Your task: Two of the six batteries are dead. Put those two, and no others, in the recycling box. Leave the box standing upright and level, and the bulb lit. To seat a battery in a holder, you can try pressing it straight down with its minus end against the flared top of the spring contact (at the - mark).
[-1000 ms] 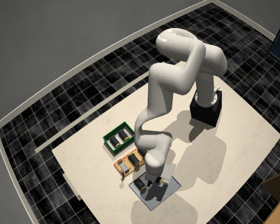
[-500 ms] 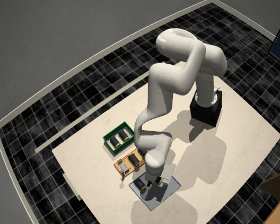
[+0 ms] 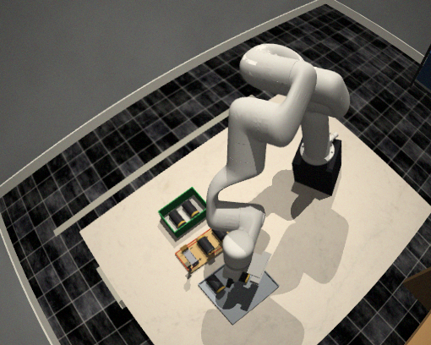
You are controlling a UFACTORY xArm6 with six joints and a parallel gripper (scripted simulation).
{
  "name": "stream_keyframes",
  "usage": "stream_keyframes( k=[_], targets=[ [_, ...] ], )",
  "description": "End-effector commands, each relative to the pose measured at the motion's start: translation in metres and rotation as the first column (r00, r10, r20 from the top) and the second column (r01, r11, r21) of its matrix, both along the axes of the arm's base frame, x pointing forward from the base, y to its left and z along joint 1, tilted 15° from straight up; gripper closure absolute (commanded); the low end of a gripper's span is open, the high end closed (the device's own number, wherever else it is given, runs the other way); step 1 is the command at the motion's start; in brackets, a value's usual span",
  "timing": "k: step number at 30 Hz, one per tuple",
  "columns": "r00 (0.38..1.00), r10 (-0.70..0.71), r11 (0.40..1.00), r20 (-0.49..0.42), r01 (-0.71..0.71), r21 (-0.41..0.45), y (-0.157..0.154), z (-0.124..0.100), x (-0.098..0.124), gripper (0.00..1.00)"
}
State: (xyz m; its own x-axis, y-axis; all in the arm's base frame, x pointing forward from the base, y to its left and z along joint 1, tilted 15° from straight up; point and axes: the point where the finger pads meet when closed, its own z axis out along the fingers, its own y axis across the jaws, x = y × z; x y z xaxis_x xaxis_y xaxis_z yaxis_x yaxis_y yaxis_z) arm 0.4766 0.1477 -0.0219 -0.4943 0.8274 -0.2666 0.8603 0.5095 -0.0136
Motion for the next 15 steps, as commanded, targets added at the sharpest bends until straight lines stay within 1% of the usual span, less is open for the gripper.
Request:
stream_keyframes(
  k=[1, 10, 12, 15],
  targets=[
    [1.0, 0.001, 1.0, 0.004, -0.001, 0.002, 0.001, 0.002, 0.001, 0.49],
    [1.0, 0.001, 1.0, 0.004, -0.001, 0.002, 0.001, 0.001, 0.002, 0.49],
    [1.0, 0.001, 1.0, 0.004, -0.001, 0.002, 0.0, -0.003, 0.002, 0.49],
    [1.0, 0.001, 1.0, 0.004, -0.001, 0.002, -0.003, -0.016, 0.004, 0.49]
  ],
)
